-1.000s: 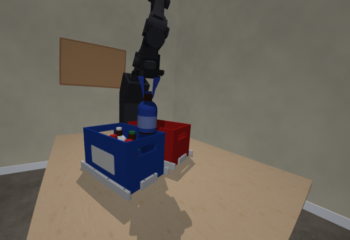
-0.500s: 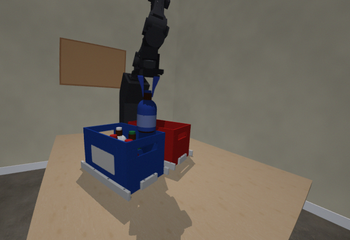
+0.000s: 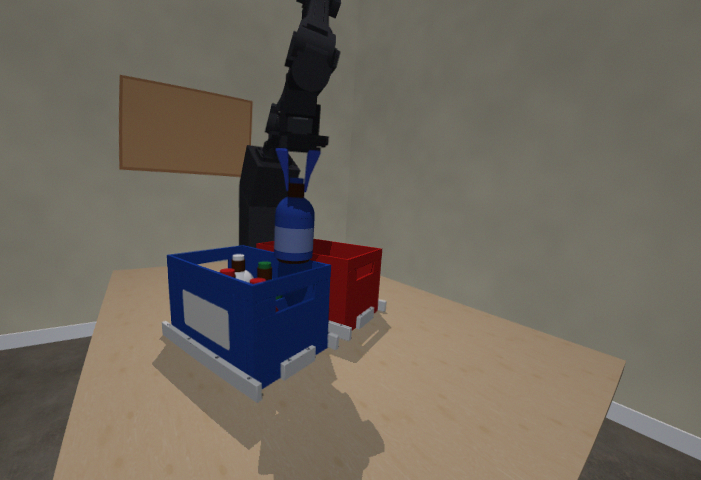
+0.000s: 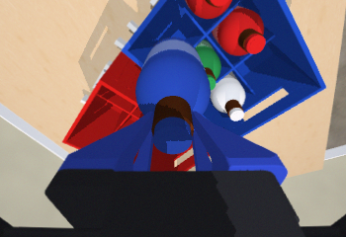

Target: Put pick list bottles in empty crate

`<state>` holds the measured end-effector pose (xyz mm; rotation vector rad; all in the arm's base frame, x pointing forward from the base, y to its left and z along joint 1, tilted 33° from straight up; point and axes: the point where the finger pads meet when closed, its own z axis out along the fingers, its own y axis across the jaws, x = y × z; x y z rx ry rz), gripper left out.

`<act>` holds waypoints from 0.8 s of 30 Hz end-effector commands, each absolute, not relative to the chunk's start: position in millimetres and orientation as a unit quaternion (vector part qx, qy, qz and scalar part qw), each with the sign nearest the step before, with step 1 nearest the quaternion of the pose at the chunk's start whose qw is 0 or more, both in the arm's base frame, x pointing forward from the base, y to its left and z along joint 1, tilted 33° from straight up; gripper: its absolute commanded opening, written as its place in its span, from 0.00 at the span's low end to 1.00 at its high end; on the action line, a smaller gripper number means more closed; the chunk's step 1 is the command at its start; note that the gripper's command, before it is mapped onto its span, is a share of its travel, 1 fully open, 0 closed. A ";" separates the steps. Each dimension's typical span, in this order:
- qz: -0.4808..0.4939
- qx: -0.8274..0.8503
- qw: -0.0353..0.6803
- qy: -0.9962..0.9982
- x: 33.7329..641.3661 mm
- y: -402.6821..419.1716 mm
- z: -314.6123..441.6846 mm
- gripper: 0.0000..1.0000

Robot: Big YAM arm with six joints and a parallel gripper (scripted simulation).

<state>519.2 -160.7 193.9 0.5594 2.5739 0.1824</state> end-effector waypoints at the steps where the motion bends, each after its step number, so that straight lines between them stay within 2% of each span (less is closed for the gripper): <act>1: 0.056 0.199 0.308 0.929 531.0 -176.3 264.2 0.00; 24: 0.056 0.199 0.308 0.929 532.8 -177.6 269.8 0.00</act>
